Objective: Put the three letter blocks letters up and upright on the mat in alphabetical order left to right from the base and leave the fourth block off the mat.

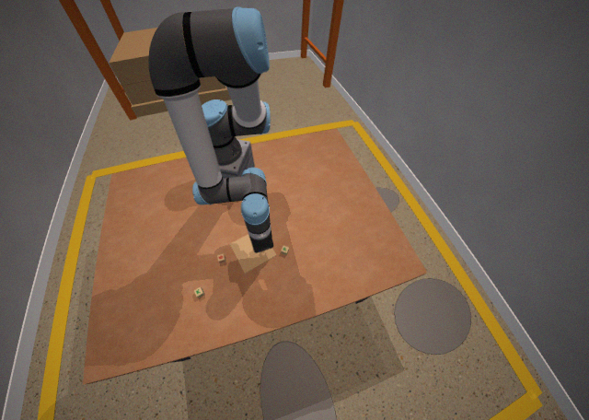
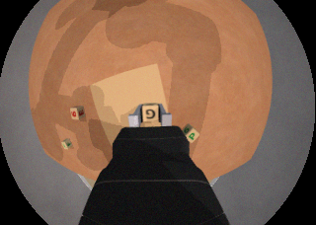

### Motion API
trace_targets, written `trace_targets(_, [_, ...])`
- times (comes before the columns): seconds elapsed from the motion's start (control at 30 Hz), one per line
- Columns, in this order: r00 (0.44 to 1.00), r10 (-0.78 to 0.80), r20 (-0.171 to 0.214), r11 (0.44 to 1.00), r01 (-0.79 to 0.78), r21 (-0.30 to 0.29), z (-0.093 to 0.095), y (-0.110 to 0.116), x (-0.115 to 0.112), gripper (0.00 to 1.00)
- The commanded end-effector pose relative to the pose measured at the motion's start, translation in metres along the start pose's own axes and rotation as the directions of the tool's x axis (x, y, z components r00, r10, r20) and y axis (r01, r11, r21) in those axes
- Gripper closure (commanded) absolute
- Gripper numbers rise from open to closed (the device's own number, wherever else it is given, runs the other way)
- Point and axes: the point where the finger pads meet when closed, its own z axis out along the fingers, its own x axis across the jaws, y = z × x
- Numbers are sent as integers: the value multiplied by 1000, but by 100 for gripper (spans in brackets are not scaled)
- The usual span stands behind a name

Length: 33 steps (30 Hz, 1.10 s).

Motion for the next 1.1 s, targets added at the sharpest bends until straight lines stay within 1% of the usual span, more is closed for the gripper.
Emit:
trace_targets(0.0, [1000,0,0,1000,0,-1,0,0,0,51])
trace_targets(0.07, [1000,0,0,1000,0,-1,0,0,0,51])
trace_targets(0.1, [1000,0,0,1000,0,-1,0,0,0,45])
trace_targets(0.17, [1000,0,0,1000,0,-1,0,0,0,45])
trace_targets(0.2, [1000,0,0,1000,0,-1,0,0,0,39])
trace_targets(0.27, [1000,0,0,1000,0,-1,0,0,0,39])
trace_targets(0.3, [1000,0,0,1000,0,-1,0,0,0,33])
trace_targets(0.37, [1000,0,0,1000,0,-1,0,0,0,33])
trace_targets(0.4, [1000,0,0,1000,0,-1,0,0,0,27])
trace_targets(0.47, [1000,0,0,1000,0,-1,0,0,0,27])
trace_targets(0.5, [1000,0,0,1000,0,-1,0,0,0,21])
trace_targets(0.9, [1000,0,0,1000,0,-1,0,0,0,21])
trace_targets(1.07, [1000,0,0,1000,0,-1,-5,0,0,21])
